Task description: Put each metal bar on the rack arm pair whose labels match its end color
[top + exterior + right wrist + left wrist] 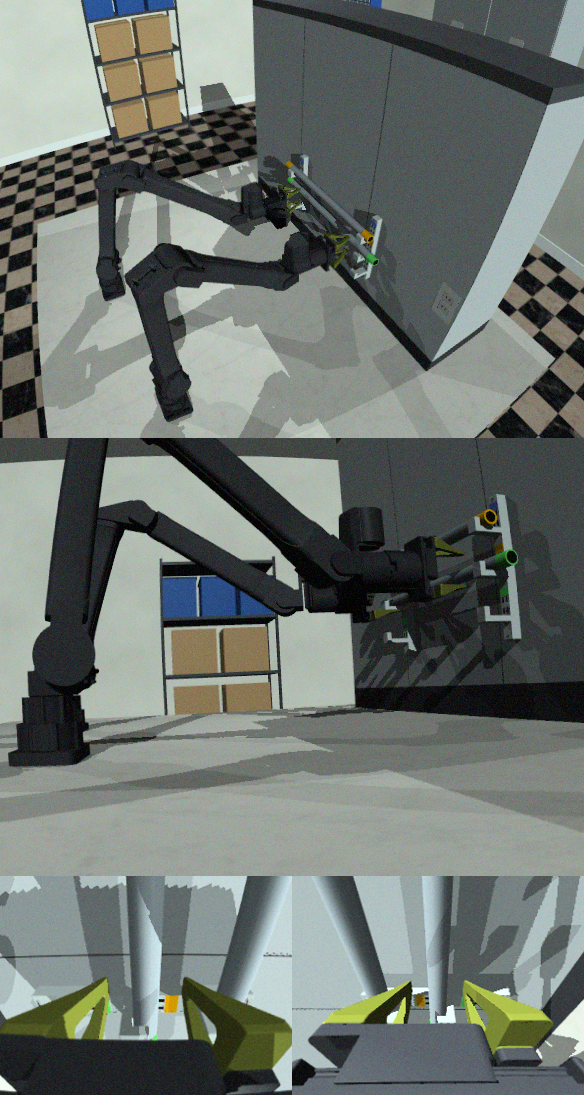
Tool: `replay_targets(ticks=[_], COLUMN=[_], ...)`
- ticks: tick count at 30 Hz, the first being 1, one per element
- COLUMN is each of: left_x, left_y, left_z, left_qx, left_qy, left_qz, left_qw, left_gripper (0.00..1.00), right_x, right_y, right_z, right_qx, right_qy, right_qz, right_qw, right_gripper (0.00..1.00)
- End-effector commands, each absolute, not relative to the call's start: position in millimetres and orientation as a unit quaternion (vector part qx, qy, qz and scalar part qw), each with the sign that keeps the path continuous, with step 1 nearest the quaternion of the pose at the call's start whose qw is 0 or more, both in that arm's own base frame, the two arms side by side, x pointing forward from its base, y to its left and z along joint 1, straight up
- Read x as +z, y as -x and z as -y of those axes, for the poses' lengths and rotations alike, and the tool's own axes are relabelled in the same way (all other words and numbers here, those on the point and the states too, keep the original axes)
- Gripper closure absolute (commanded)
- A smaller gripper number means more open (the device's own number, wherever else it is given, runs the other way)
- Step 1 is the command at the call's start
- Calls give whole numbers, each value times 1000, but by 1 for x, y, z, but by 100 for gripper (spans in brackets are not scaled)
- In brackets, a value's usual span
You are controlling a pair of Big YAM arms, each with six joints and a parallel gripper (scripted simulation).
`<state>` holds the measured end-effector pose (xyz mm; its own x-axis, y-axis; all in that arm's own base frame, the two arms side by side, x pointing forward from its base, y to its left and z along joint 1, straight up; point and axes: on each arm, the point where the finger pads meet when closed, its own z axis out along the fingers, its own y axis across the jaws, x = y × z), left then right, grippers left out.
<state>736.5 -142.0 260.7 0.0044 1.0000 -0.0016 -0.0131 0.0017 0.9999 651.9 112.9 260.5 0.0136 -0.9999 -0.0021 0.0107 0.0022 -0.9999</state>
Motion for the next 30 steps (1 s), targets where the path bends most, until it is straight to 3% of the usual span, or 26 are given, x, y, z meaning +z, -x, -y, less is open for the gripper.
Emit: replay_targets(ticks=[1, 30], left_x=[282, 281], left_y=[-755, -772], left_z=[138, 132], left_qx=[505, 504], left_qy=[-482, -484], left_qz=[-495, -500], left_qw=[517, 512], left_gripper=[41, 41], right_x=[290, 291], right_y=[-672, -688], right_z=[-110, -110], right_qx=[-508, -506], right_qy=[482, 484], right_qz=[-488, -490], right_qw=[521, 519], right_gripper=[42, 42])
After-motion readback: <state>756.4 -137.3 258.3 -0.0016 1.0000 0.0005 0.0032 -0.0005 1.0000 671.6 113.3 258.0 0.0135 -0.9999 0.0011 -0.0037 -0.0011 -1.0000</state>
